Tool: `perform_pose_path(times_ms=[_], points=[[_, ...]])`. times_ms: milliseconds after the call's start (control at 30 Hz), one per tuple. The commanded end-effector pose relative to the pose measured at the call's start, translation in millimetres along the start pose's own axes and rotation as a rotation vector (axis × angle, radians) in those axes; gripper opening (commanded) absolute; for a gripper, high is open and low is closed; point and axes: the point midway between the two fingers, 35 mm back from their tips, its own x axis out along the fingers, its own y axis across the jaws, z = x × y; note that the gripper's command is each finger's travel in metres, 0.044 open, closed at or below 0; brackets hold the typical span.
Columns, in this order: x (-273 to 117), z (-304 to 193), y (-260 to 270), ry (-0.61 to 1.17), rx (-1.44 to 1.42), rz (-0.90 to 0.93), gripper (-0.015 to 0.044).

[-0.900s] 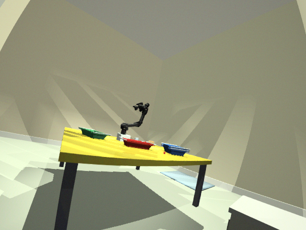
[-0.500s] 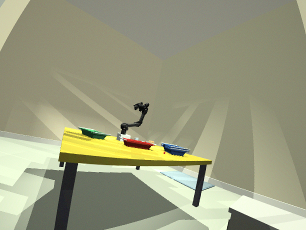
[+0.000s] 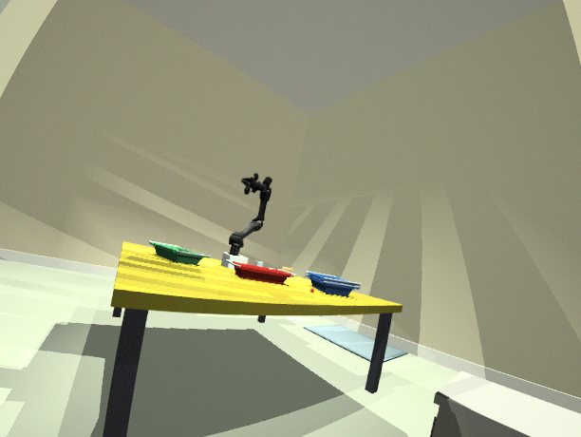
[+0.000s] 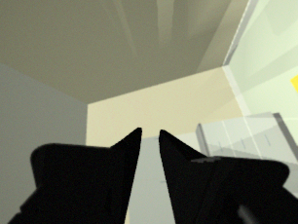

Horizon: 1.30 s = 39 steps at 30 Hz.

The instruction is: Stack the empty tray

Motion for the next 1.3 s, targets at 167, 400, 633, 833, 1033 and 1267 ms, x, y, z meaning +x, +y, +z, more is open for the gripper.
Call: perform_pose_path(times_ms=[167,400,633,833,1033,1267], points=[[28,-122,-40,0.323,-0.333,-0.090,0.0083],[20,-217,-88,0.595,-0.558,-0.152,0.0083],[-21,-305,-148,0.907,-0.784,-0.190,0.0083],[-80,-363,-197,1.174,-0.885,-0.210,0.0083],[-149,-396,-251,1.427,-1.052,-0.217,0.0083],[-231,-406,-306,1.698,-1.216,-0.214,0.0083]])
